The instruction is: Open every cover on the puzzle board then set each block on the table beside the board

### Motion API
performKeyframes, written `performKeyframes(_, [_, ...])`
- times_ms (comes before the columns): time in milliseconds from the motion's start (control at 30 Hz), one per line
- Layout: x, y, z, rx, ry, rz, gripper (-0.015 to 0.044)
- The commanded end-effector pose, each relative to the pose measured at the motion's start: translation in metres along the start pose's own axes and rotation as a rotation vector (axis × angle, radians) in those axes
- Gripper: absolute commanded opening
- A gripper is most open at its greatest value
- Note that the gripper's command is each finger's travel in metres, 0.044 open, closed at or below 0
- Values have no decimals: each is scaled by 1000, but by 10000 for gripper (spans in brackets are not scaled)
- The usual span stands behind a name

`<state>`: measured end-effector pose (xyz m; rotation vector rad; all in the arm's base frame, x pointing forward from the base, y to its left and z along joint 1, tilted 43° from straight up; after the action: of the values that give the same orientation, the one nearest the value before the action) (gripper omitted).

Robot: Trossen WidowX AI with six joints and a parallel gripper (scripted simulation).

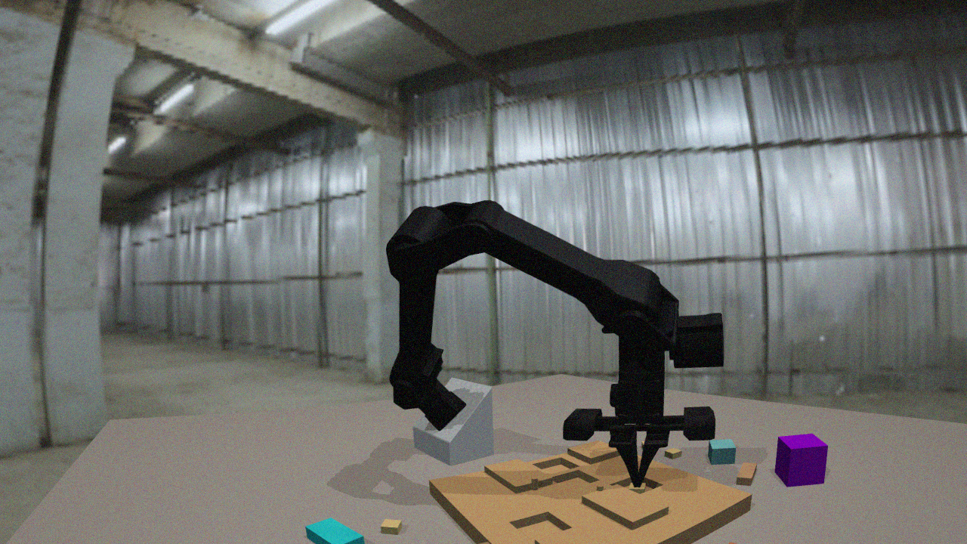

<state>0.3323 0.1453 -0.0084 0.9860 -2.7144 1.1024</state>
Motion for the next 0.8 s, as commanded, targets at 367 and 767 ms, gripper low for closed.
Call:
performKeyframes(367, [0,-2,2,6,4,1366,0])
performKeyframes(767, [1,-2,2,8,2,1931,0])
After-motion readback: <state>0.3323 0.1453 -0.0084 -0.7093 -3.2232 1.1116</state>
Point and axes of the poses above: the point midway between the two fingers, 35 mm back from their tips, its own z axis out along the fingers, its own x axis across the jaws, y = z × x, the point moved 5 cm from there along -z, back along the fingers, and after that the axes turned 3 degrees about z, right-handed, at the moved point
